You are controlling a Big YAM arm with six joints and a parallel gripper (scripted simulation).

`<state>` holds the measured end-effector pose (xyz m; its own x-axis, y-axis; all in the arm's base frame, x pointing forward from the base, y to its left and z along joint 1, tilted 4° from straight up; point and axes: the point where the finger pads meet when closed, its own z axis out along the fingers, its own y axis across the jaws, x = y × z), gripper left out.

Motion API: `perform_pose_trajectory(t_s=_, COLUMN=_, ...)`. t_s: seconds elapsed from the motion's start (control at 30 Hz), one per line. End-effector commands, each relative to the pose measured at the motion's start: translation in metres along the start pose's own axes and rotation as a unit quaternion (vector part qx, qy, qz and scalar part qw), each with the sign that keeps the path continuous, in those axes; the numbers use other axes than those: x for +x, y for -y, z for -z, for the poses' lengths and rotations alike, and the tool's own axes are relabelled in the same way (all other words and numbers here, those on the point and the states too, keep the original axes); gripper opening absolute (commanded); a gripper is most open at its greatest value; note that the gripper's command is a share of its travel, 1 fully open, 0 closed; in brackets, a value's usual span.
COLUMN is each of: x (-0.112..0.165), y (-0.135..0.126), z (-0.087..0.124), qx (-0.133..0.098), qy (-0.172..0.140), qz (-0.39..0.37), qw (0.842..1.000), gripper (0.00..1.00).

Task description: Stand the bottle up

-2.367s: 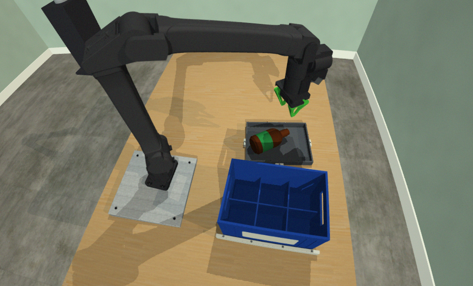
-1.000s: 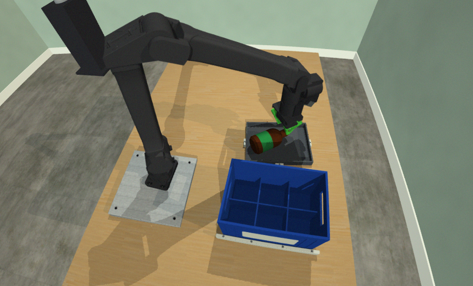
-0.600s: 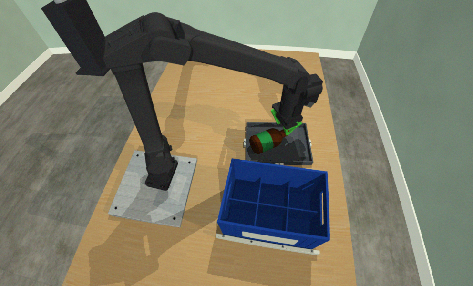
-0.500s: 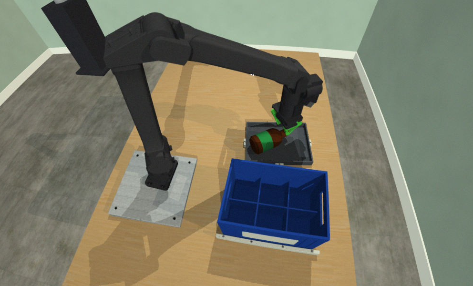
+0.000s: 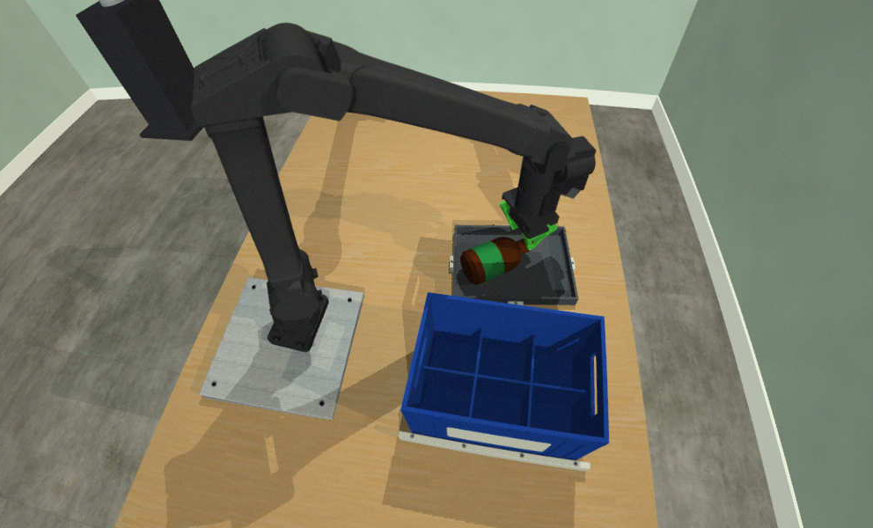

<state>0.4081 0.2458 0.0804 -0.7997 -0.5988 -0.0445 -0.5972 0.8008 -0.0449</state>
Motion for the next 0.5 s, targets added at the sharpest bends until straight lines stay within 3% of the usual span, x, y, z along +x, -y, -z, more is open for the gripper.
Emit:
perform_pose_trajectory(t_s=0.0, x=-0.001, y=0.0054, z=0.0052, qx=0.002, qy=0.009, qz=-0.001, qw=1.0, gripper=0.61)
perform_pose_trajectory(t_s=0.47, x=-0.0011, y=0.0066, z=0.0068, qx=0.002, qy=0.012, qz=-0.001, qw=1.0, gripper=0.61)
